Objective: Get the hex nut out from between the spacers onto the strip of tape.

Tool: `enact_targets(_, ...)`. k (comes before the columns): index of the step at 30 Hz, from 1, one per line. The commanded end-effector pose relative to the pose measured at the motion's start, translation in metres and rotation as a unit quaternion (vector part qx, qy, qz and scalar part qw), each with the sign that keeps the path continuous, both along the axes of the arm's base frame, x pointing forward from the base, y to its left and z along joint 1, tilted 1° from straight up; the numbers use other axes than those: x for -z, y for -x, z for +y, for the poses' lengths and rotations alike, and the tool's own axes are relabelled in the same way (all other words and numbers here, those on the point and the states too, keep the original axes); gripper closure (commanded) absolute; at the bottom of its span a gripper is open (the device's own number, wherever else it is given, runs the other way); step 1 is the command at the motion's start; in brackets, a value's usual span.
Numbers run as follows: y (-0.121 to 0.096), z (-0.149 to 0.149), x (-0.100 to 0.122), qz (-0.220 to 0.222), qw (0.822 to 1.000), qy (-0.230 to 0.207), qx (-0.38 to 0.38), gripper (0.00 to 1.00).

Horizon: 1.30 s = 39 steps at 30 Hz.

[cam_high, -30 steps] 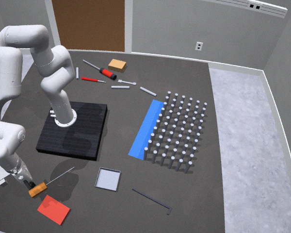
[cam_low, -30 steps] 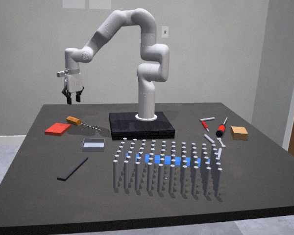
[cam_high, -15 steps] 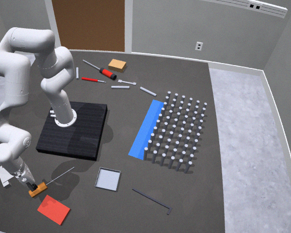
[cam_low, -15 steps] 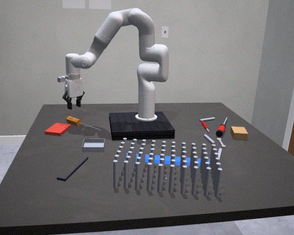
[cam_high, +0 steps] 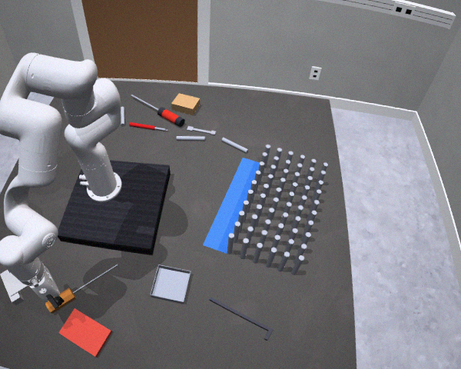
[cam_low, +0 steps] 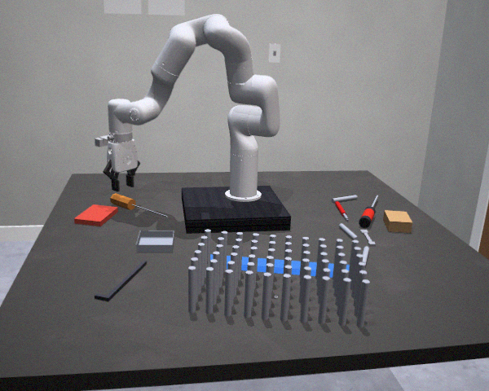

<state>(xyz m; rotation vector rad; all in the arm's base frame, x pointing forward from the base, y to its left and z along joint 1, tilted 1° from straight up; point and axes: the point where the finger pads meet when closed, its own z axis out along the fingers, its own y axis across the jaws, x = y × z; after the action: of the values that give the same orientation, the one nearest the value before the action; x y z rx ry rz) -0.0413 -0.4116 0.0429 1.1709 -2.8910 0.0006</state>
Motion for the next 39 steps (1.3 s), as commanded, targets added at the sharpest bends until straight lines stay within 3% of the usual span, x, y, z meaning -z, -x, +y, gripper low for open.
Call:
enact_targets(1,0.0,-0.002,0.001,-0.003,1.0,0.0,-0.001,0.35)
enact_targets(22,0.0,-0.002,0.002,-0.003,1.0,0.0,-0.001,0.35)
enact_targets(39,0.0,-0.002,0.018,-0.003,1.0,0.0,-0.001,0.35)
